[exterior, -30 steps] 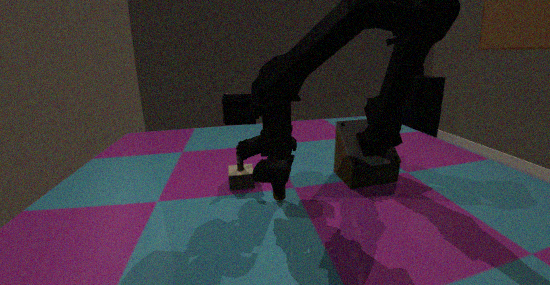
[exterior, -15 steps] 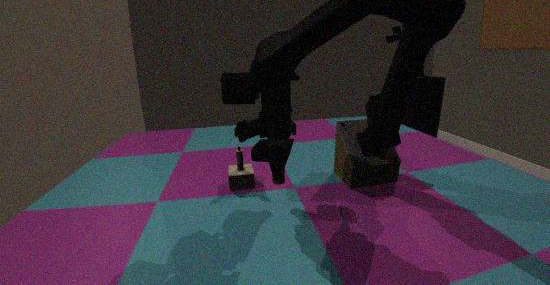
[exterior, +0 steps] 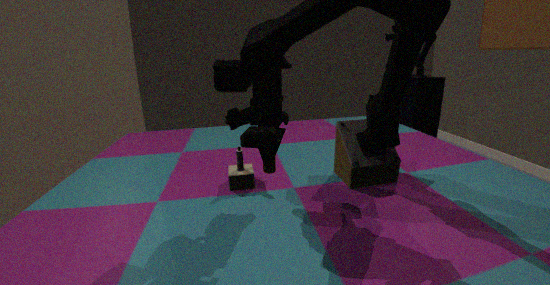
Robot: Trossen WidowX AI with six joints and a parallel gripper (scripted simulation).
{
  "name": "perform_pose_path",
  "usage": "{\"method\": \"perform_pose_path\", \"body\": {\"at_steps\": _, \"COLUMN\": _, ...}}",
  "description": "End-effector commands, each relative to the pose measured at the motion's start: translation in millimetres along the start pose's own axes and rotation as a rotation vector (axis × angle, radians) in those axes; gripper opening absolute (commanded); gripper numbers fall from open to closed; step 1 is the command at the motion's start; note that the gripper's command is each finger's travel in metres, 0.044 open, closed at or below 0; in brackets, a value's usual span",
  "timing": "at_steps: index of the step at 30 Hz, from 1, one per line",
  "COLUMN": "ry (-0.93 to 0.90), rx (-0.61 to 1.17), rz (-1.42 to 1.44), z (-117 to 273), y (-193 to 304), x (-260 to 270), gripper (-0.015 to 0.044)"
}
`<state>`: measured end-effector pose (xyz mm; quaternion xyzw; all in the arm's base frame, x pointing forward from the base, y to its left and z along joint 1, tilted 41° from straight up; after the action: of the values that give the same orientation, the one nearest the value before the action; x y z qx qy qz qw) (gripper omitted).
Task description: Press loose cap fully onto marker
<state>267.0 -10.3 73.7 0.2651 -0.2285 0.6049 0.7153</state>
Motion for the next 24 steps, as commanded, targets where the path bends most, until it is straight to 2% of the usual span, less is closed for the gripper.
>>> {"method": "perform_pose_path", "body": {"at_steps": 1, "ry": 0.007, "rx": -0.001, "rz": 0.002, "z": 5, "y": -9, "x": -6, "gripper": 0.0000}}
{"method": "perform_pose_path", "body": {"at_steps": 24, "ry": 0.012, "rx": 0.001, "rz": 0.006, "z": 31, "y": -51, "x": -40, "gripper": 0.0000}}
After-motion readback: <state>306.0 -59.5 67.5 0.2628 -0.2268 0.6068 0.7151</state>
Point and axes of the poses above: the point midway between the two fingers, 35 mm back from their tips, its own z axis back along the fingers, its own x axis across the jaws, y = z × x, the point moved 4 cm from there along z, back along the fingers, and after that the axes turned 10 degrees about z, right-handed, at the moved point
